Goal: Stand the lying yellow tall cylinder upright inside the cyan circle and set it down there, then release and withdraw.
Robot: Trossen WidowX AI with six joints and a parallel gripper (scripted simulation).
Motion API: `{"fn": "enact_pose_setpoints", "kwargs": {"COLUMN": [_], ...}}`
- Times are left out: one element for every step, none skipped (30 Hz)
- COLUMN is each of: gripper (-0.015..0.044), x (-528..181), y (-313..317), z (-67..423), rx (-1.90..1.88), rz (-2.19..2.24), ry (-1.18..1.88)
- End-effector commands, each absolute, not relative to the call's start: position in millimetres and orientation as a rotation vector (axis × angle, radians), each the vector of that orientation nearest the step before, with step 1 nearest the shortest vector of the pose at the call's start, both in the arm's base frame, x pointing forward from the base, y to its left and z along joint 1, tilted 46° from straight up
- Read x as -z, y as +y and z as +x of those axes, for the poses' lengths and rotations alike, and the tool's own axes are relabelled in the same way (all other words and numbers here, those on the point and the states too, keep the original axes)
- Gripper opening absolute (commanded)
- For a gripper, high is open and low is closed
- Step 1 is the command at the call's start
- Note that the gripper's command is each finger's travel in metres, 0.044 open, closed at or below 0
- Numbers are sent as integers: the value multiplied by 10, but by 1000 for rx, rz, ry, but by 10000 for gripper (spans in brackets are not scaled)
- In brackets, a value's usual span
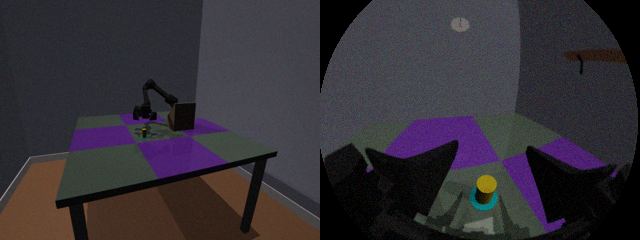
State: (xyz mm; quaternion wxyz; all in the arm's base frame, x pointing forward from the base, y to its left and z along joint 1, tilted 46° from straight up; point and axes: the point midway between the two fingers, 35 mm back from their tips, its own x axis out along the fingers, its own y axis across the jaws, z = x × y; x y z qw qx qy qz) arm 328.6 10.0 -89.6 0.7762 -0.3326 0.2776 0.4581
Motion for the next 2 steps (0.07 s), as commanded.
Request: {"fn": "enact_pose_setpoints", "kwargs": {"gripper": [400,400], "x": [1013,1070], "y": [165,186], "z": [3321,3335], "rx": [-990,-986], "rz": [-693,-687], "ry": [751,824]}}
